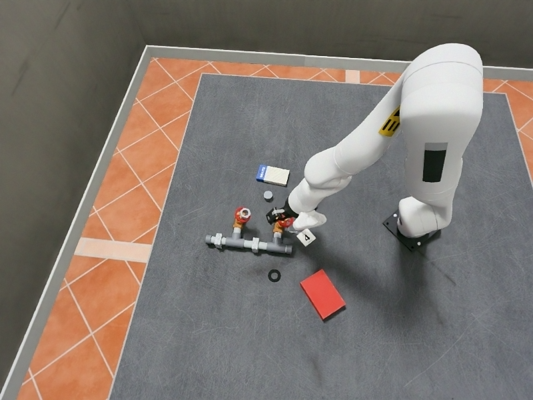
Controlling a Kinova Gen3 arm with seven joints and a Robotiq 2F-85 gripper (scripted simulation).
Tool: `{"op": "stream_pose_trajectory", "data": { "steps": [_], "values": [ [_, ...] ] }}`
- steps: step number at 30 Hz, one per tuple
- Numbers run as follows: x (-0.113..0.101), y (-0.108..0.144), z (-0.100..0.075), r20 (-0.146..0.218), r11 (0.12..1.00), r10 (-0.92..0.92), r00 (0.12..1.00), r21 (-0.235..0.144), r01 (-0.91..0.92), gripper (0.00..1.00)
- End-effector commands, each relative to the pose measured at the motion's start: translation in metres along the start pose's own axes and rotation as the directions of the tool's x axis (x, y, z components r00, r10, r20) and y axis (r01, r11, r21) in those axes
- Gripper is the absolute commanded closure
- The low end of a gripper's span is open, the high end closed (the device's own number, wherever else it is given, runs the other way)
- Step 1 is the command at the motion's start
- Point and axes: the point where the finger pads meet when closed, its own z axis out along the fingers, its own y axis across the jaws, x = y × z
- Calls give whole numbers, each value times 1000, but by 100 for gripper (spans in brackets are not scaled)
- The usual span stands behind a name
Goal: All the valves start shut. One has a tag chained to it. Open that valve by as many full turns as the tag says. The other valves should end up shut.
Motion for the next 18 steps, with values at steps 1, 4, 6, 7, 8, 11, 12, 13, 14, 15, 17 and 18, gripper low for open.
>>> {"op": "stream_pose_trajectory", "data": {
  "steps": [1, 4, 6, 7, 8, 11, 12, 13, 14, 15, 17, 18],
  "values": [
    [0, 0, 0, 0, 998, 57, 998, 6, -57, 0],
    [0, 0, 0, 0, 994, 113, 994, 6, -113, 0],
    [0, 0, 0, 0, 989, 146, 989, 6, -146, 0],
    [0, 0, 0, 0, 987, 161, 987, 6, -161, 0],
    [0, 0, 0, 1, 985, 175, 985, 6, -175, 0],
    [0, 0, 0, 1, 982, 188, 982, 6, -188, 0],
    [0, 0, 0, 1, 980, 201, 980, 6, -201, 0],
    [0, 0, 0, 1, 977, 213, 977, 6, -213, 0],
    [0, 0, 0, 1, 975, 223, 975, 6, -223, 0],
    [0, 0, 0, 1, 972, 233, 972, 6, -233, 0],
    [0, 0, 0, 1, 968, 251, 968, 6, -251, 0],
    [0, 0, 0, 1, 966, 258, 966, 6, -258, 0]
  ]
}}
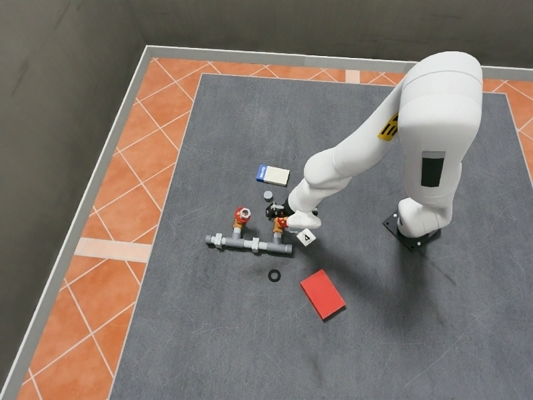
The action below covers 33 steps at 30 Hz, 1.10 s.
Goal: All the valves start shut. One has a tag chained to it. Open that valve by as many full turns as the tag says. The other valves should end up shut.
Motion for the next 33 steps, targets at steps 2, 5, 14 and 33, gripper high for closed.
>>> {"op": "stream_pose_trajectory", "data": {
  "steps": [2, 5, 14, 33],
  "values": [
    [0, 0, 0, 1, 1000, 24, 1000, 2, -24, 0],
    [0, 0, 0, 1, 999, 39, 999, 2, -39, 0],
    [0, 0, 0, 1, 998, 55, 998, 2, -55, 0],
    [0, 0, 0, 1, 998, 56, 998, 2, -56, 45]
  ]
}}
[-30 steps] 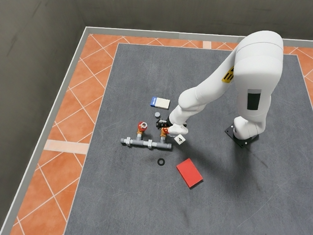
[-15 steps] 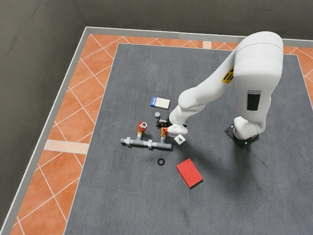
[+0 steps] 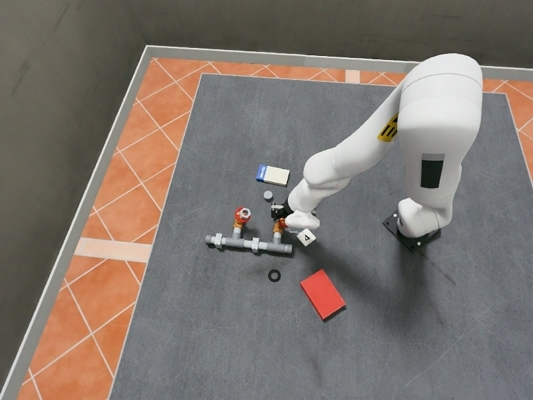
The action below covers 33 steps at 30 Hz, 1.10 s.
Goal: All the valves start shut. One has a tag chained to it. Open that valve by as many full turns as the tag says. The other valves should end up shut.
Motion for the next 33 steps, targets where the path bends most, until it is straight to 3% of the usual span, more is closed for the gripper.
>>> {"op": "stream_pose_trajectory", "data": {
  "steps": [1, 33],
  "values": [
    [0, 0, 0, 0, 1000, 0, 1000, 0, 0, 45],
    [0, 0, 0, 0, 997, -71, 997, 0, 71, 45]
  ]
}}
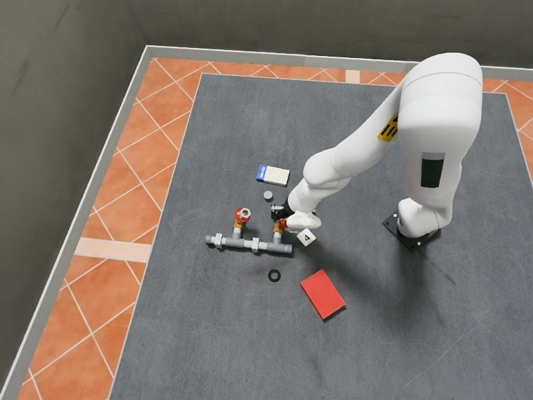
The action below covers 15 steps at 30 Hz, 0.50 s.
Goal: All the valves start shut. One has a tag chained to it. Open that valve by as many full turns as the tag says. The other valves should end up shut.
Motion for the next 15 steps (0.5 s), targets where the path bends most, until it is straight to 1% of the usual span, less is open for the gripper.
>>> {"op": "stream_pose_trajectory", "data": {
  "steps": [1, 9, 11, 15],
  "values": [
    [0, 0, 0, 0, 1000, -21, 1000, -1, 21, 45],
    [0, 0, 0, 1, 991, -133, 991, -1, 133, 45],
    [0, 0, 0, 1, 991, -133, 991, -1, 133, 45],
    [0, 0, 0, 1, 978, -209, 978, -1, 209, 45]
  ]
}}
